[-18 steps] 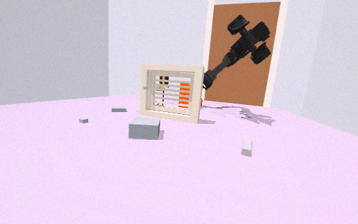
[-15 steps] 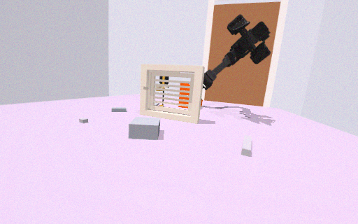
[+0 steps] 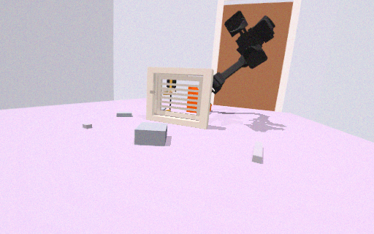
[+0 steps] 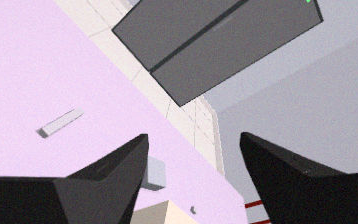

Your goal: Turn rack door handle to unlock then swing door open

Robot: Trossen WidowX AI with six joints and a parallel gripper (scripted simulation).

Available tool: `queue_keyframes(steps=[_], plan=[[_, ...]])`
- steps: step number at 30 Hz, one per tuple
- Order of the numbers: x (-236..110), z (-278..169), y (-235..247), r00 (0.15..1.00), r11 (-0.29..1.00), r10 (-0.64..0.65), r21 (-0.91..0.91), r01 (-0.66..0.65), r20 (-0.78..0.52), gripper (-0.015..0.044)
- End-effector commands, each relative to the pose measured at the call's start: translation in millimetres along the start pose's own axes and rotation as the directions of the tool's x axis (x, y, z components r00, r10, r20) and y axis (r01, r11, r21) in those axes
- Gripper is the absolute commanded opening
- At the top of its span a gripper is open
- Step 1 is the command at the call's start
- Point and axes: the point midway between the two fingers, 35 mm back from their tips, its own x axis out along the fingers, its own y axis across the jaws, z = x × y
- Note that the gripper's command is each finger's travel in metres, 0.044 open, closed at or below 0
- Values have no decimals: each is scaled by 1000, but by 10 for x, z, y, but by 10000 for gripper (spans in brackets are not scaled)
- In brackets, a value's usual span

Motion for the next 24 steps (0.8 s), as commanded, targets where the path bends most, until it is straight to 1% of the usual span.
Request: queue_keyframes(steps=[1,6,12,24], plan=[[122,-165,-65,995,1000,16,-20,-18,-95,287],[253,-378,-163,975,999,36,-20,-41,-217,287],[369,-637,-283,933,997,68,1,-73,-354,287],[471,-1153,-521,797,986,164,89,-138,-582,287]])
